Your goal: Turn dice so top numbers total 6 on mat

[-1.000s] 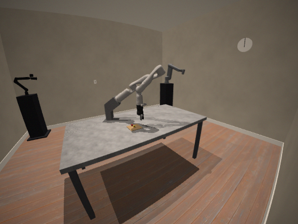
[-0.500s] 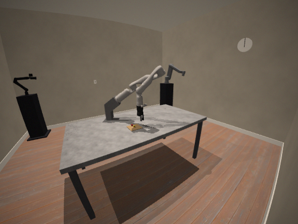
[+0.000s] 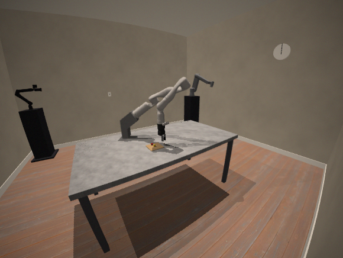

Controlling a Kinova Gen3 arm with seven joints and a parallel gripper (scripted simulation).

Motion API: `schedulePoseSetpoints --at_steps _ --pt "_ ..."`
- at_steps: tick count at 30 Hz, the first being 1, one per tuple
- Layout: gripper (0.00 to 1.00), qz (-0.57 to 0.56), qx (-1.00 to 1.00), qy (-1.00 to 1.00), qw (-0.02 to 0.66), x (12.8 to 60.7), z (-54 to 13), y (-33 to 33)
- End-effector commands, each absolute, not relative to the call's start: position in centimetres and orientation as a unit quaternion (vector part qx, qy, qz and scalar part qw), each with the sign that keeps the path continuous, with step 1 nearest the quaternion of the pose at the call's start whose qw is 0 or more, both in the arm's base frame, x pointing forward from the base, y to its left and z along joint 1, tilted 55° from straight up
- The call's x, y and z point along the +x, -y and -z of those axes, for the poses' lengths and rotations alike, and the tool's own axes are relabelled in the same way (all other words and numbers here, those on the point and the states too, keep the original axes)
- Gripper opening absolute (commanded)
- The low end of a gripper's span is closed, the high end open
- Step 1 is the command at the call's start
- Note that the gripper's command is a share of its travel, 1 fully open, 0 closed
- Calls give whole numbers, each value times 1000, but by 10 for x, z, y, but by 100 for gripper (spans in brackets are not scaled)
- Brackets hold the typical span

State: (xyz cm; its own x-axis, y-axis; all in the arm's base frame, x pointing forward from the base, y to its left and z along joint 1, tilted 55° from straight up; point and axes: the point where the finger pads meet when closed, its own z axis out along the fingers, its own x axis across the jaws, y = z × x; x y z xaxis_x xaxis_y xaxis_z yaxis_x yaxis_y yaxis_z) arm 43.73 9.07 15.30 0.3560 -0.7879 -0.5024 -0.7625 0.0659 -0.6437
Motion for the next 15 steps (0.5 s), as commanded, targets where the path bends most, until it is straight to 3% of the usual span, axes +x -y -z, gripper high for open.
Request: schedulePoseSetpoints --at_steps 1,15 --pt "64 9 -684 -566 459 438 -149 -96" --pt "64 9 -684 -566 459 444 -141 -104"
